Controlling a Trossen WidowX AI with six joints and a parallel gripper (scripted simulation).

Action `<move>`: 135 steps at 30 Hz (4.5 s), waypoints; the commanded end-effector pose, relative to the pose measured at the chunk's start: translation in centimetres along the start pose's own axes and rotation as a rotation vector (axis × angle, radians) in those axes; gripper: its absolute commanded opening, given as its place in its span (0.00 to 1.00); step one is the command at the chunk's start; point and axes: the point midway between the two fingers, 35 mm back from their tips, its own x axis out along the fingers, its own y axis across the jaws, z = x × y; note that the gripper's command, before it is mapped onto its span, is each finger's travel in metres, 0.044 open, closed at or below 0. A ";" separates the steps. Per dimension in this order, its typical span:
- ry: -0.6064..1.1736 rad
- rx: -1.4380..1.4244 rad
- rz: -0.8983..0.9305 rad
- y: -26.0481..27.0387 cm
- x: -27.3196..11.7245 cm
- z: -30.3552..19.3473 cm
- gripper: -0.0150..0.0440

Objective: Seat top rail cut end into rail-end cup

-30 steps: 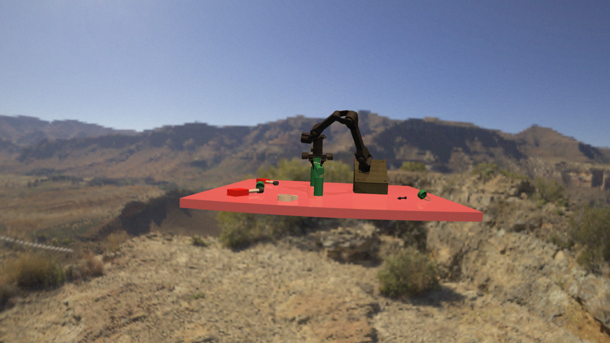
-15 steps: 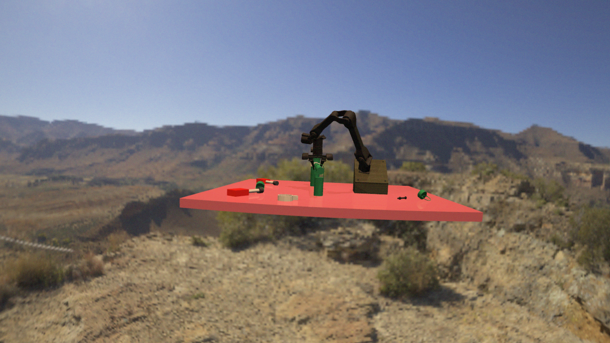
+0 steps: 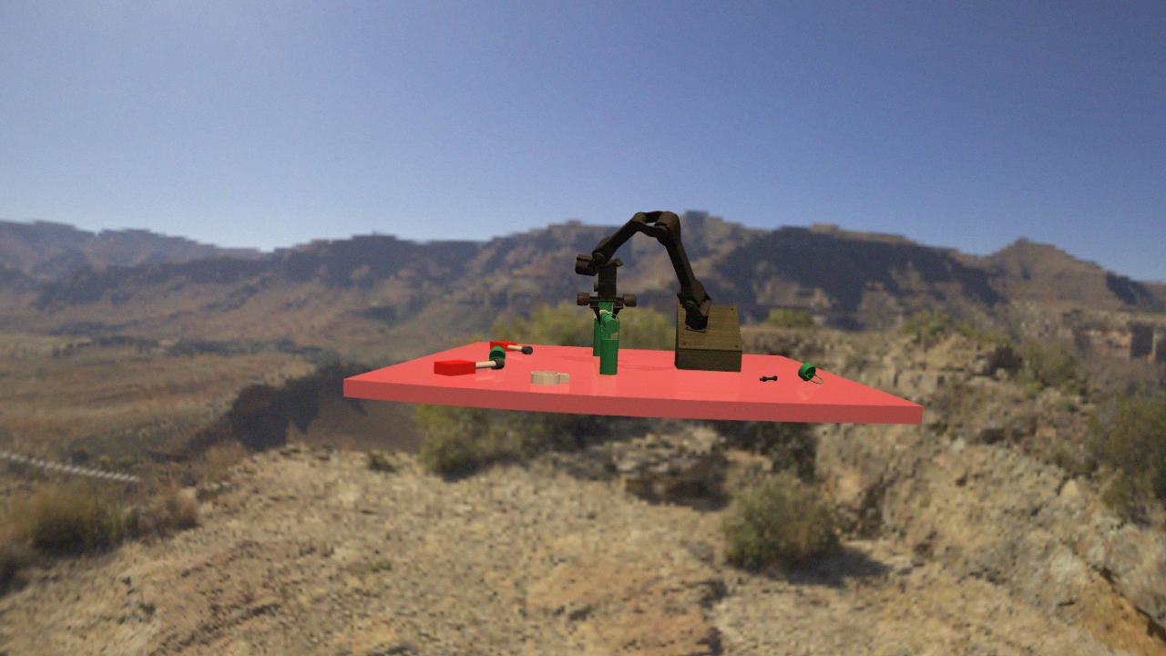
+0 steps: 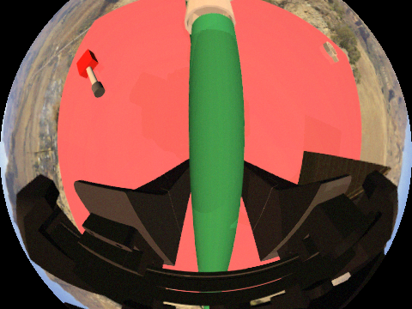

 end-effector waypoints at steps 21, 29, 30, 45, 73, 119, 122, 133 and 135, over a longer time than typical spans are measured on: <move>-0.019 -0.002 0.007 0.1 -0.2 0.6 0.25; 0.000 0.000 0.000 0.0 0.0 0.0 0.25; 0.000 0.000 0.000 0.0 0.0 0.0 0.25; -0.004 0.000 0.000 0.0 -0.1 0.2 0.25; -0.009 0.000 0.000 0.0 -0.2 0.7 0.25; 0.017 -0.002 -0.005 0.3 -0.5 1.3 0.25; 0.017 -0.002 -0.005 0.4 -0.6 1.4 0.25; 0.017 -0.002 -0.005 0.9 -0.8 1.5 0.25; 0.017 -0.002 -0.005 1.0 -0.9 1.5 0.25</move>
